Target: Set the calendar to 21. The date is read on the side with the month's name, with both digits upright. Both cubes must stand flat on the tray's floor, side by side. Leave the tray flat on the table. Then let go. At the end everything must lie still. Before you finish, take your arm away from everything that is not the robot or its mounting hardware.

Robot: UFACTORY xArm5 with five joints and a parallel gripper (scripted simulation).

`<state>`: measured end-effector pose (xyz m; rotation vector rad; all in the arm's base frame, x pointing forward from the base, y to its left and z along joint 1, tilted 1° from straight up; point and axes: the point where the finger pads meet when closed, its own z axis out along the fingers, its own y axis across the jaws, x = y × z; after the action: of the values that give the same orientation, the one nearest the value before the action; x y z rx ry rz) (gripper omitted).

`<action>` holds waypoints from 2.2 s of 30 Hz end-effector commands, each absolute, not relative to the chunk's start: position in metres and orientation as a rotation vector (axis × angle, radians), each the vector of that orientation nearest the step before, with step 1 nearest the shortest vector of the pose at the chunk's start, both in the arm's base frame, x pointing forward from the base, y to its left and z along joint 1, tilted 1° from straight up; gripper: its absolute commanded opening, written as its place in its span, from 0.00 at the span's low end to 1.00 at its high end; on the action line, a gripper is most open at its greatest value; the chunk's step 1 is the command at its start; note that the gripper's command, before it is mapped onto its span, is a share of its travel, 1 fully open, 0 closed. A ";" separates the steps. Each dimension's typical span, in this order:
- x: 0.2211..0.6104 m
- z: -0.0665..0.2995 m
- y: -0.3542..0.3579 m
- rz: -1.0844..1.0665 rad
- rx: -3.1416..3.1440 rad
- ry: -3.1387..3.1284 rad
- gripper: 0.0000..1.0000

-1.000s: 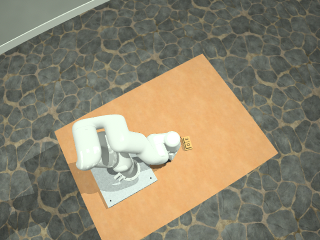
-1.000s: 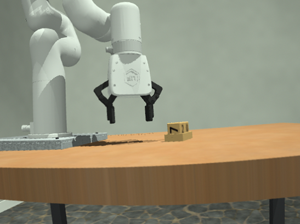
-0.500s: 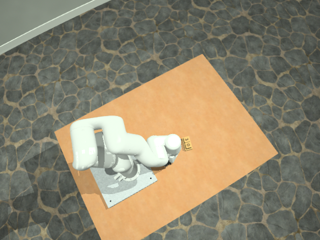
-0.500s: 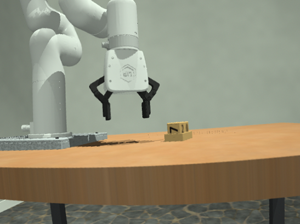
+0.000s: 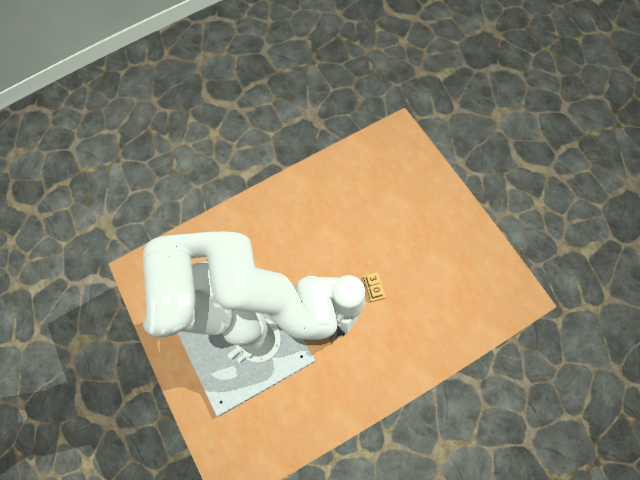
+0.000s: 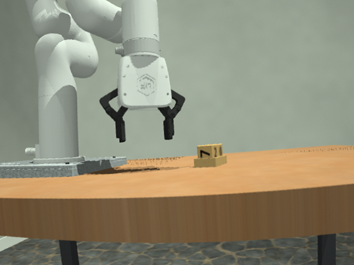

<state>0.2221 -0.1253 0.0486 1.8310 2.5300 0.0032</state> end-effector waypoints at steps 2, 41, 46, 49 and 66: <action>0.223 0.048 -0.127 0.004 1.829 2.529 1.00; 0.223 0.012 -0.127 0.003 1.829 2.529 1.00; 0.223 0.012 -0.127 0.003 1.829 2.529 1.00; 0.223 0.012 -0.127 0.003 1.829 2.529 1.00; 0.223 0.012 -0.127 0.003 1.829 2.529 1.00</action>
<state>0.2219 -0.1265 0.0115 1.8304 2.5310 0.0030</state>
